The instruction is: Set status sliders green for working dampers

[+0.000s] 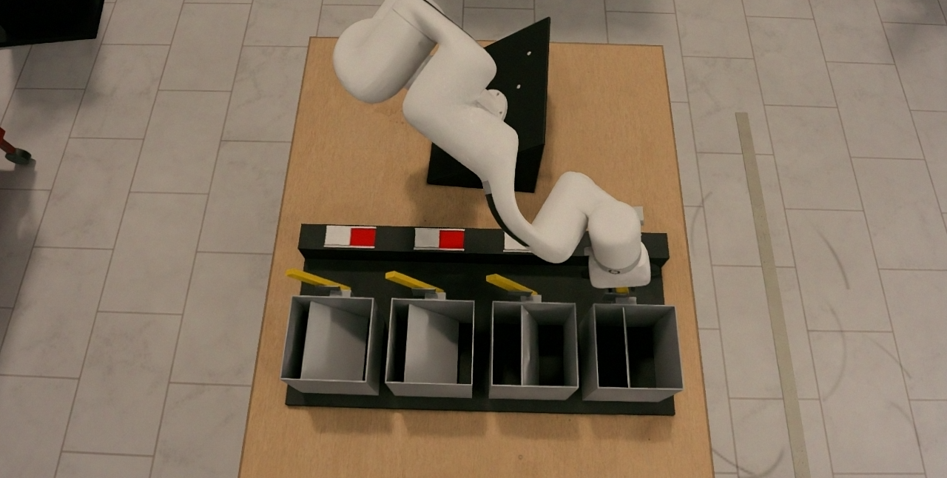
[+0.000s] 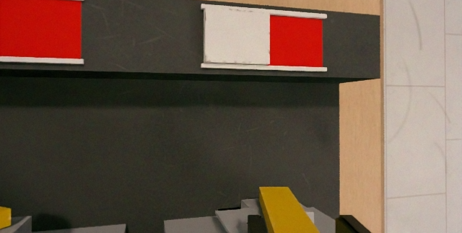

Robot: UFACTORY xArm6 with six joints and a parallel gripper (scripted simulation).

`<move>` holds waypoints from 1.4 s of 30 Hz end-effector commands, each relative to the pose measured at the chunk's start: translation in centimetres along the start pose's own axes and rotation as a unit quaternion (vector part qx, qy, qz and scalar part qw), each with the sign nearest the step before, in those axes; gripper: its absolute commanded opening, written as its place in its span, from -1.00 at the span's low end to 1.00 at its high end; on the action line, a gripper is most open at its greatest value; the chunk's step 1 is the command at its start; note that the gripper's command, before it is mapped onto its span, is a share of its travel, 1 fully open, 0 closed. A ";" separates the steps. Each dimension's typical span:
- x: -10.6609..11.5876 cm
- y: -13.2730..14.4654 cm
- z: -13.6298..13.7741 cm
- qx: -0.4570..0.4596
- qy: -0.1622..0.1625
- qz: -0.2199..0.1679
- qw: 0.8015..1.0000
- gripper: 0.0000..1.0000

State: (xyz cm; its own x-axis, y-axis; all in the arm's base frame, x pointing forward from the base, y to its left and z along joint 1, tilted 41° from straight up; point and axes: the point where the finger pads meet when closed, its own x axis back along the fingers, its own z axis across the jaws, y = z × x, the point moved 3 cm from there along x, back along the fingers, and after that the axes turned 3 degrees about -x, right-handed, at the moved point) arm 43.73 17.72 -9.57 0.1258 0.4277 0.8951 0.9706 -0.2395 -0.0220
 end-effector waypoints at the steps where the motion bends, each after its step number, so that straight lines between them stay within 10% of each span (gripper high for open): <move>1: 0.0 0.1 0.1 0.000 0.002 -0.002 1.000 -0.22; 14: 0.0 0.1 0.1 0.000 0.002 -0.002 1.000 -0.22; 15: 0.0 0.1 0.1 0.000 0.002 -0.002 1.000 -0.62; 42: 0.0 0.1 0.1 0.000 0.002 -0.002 1.000 -0.62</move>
State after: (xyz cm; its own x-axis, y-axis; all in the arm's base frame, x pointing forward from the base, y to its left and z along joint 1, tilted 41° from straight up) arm 43.72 17.66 -9.73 0.1254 0.4275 0.8953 0.9707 -0.2393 -0.0217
